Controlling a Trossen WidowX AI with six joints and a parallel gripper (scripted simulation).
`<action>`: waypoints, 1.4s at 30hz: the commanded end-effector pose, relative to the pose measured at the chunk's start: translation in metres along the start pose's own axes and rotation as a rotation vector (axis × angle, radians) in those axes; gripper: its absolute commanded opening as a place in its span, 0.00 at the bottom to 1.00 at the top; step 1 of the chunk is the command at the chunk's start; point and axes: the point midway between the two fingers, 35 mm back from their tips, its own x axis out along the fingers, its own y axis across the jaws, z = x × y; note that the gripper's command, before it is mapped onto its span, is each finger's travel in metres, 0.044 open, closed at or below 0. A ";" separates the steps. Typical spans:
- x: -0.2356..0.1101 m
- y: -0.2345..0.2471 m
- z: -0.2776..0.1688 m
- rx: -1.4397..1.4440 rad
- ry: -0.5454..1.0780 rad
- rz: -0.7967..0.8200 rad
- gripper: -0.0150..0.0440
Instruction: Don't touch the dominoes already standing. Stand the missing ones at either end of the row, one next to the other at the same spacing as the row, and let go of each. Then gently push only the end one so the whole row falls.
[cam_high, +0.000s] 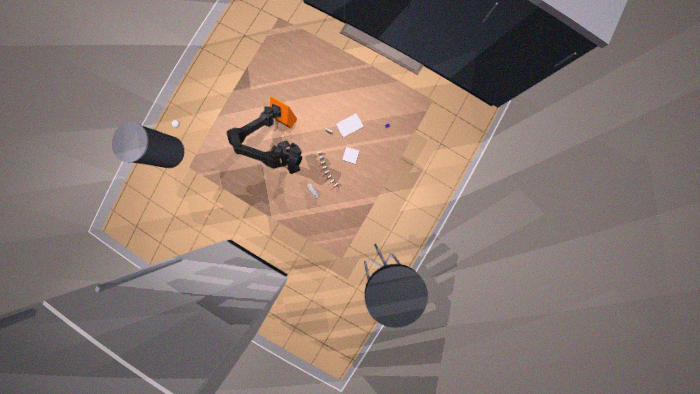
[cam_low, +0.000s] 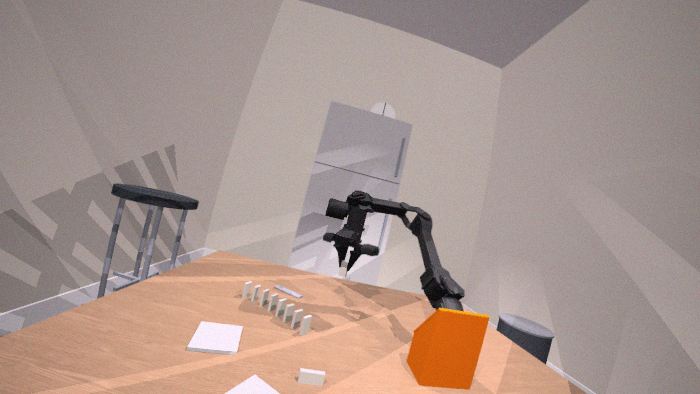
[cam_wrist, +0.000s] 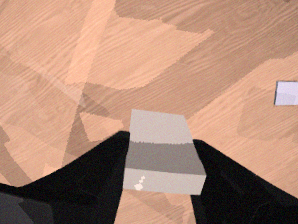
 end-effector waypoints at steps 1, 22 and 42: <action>-0.002 0.010 0.070 0.589 -0.018 0.009 0.44; 0.000 0.035 0.140 1.380 -0.001 0.005 0.44; 0.001 0.047 0.163 1.655 0.004 -0.005 0.44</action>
